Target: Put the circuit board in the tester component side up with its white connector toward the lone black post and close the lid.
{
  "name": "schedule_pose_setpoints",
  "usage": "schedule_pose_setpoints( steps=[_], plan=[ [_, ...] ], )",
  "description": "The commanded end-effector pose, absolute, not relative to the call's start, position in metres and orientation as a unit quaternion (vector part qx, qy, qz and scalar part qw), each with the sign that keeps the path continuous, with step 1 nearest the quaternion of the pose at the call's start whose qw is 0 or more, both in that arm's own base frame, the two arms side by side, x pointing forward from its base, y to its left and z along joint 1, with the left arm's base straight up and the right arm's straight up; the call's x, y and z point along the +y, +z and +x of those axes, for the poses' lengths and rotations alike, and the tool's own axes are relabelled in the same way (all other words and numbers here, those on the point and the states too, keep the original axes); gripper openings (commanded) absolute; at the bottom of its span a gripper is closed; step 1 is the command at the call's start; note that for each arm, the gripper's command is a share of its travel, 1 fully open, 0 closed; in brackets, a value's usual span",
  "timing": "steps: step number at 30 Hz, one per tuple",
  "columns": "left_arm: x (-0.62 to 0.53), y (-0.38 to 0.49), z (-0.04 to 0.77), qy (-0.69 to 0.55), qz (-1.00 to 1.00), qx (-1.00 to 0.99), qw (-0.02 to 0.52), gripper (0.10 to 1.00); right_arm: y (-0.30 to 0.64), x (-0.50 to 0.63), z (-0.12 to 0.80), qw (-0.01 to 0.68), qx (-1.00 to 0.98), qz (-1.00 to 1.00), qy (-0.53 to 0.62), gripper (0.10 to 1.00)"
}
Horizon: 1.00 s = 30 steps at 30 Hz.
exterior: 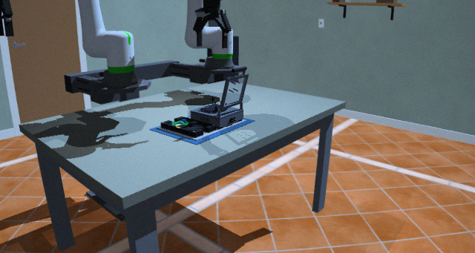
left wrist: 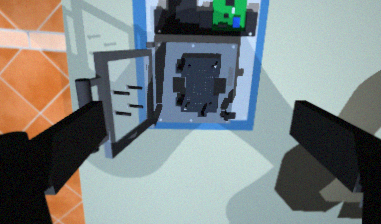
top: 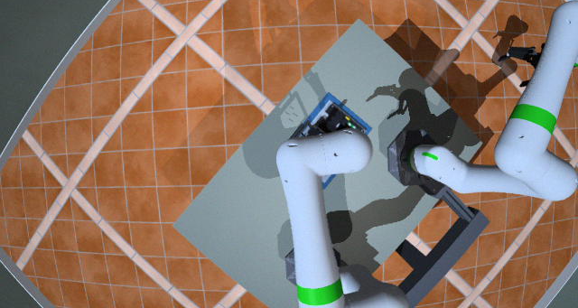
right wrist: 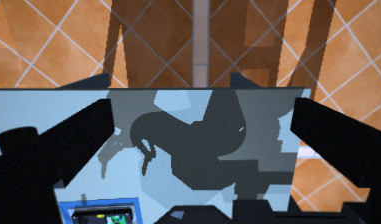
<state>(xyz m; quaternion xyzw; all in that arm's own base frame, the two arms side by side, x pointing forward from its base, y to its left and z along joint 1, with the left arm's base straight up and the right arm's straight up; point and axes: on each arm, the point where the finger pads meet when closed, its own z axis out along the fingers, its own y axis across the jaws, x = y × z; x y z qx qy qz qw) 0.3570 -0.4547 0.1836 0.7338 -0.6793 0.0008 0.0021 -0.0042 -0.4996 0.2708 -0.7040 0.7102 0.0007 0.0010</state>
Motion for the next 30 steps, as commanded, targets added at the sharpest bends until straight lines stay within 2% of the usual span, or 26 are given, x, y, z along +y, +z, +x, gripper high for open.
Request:
schedule_pose_setpoints(
  steps=[1, 6, 7, 30],
  plan=[
    [-0.516, 0.17, 0.326, 0.001, 0.726, -0.687, 0.001, 1.0, 0.272, -0.5, -0.004, 0.0, 0.71, -0.704, 0.0, 1.0],
    [-0.569, 0.157, 0.297, 0.001, 0.726, -0.688, 0.001, 1.0, 0.272, -0.5, -0.004, 0.0, 0.71, -0.704, 0.0, 1.0],
    [-0.578, 0.154, 0.292, 0.001, 0.726, -0.688, 0.001, 0.623, 0.272, -0.5, -0.004, 0.0, 0.71, -0.704, 0.0, 1.0],
    [-0.593, 0.151, 0.286, 0.001, 0.726, -0.688, 0.001, 0.623, 0.272, -0.5, -0.004, 0.0, 0.71, -0.704, 0.0, 1.0]
  ],
)
